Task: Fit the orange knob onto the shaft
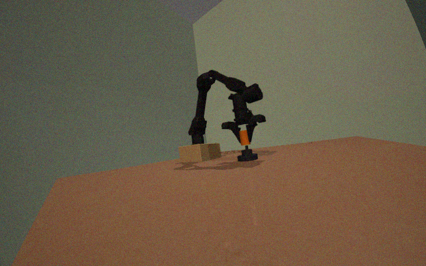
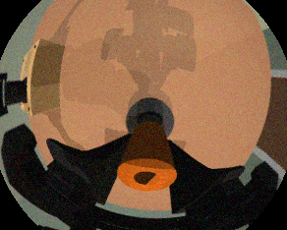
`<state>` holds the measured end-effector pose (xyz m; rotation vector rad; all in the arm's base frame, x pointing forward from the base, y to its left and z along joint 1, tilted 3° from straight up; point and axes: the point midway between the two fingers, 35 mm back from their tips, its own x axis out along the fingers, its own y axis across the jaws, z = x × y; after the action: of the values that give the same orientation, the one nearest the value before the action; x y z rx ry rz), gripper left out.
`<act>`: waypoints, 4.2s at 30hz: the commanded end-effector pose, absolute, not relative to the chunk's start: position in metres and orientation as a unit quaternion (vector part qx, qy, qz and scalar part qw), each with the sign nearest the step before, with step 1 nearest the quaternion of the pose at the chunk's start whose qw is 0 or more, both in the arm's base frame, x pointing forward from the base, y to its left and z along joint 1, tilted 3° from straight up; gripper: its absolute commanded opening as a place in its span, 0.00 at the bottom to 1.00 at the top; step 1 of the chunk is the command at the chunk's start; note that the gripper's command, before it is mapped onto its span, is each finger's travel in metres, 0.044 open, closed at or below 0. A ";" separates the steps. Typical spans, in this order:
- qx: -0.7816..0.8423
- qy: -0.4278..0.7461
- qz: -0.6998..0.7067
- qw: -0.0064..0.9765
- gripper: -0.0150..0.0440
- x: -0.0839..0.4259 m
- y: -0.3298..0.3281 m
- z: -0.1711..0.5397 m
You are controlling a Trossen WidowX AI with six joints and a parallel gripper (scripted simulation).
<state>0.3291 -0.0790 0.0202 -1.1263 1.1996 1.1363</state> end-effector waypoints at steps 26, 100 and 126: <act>-0.520 0.460 0.522 0.496 0.25 0.328 -0.078 0.016; -0.648 0.276 0.638 0.311 0.25 0.333 -0.080 0.019; -0.648 0.276 0.638 0.311 0.25 0.331 -0.079 0.017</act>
<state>0.3298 -0.0792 0.0167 -1.7042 0.7340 1.6842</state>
